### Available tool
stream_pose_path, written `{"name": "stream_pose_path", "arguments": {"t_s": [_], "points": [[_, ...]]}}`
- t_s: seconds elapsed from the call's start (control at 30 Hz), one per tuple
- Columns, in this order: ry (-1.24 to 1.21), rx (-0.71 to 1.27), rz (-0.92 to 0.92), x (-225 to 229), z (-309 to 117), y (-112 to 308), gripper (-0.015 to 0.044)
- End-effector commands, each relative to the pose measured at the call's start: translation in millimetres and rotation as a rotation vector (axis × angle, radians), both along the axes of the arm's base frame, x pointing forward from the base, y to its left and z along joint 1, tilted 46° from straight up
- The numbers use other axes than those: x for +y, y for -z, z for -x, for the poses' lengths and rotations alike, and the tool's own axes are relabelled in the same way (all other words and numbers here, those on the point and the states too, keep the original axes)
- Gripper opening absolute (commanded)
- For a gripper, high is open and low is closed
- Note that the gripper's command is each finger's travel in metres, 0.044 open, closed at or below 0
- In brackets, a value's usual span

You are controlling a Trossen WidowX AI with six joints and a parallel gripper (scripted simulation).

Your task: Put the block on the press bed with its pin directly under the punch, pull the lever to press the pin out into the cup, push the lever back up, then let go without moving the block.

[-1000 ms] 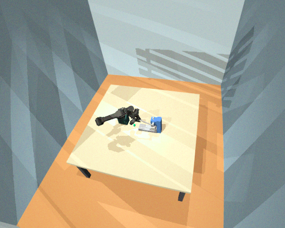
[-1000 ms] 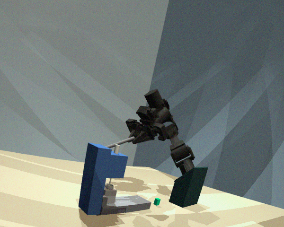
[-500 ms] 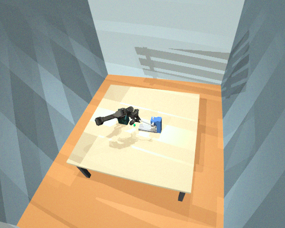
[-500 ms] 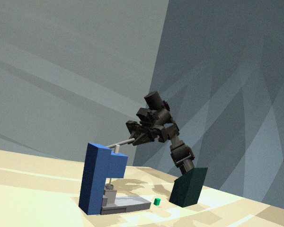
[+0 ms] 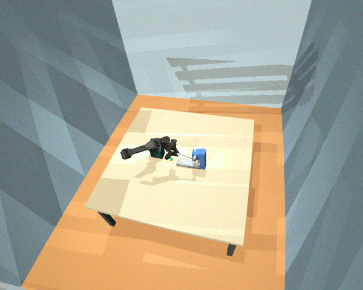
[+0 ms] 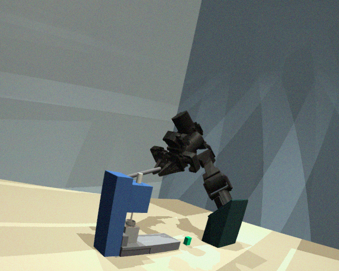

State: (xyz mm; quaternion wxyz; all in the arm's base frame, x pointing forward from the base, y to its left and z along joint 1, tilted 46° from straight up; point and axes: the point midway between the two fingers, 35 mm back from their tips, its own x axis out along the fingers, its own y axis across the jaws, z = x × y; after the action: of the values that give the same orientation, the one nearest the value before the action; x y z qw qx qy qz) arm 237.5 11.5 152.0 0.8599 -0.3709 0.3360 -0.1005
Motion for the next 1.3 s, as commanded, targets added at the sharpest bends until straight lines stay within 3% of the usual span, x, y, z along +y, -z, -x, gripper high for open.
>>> {"name": "stream_pose_path", "arguments": {"t_s": [0.0,1.27], "points": [[0.016,0.017,0.018,-8,3,7,0.0],[0.017,0.017,0.017,-21,4,19,0.0]]}}
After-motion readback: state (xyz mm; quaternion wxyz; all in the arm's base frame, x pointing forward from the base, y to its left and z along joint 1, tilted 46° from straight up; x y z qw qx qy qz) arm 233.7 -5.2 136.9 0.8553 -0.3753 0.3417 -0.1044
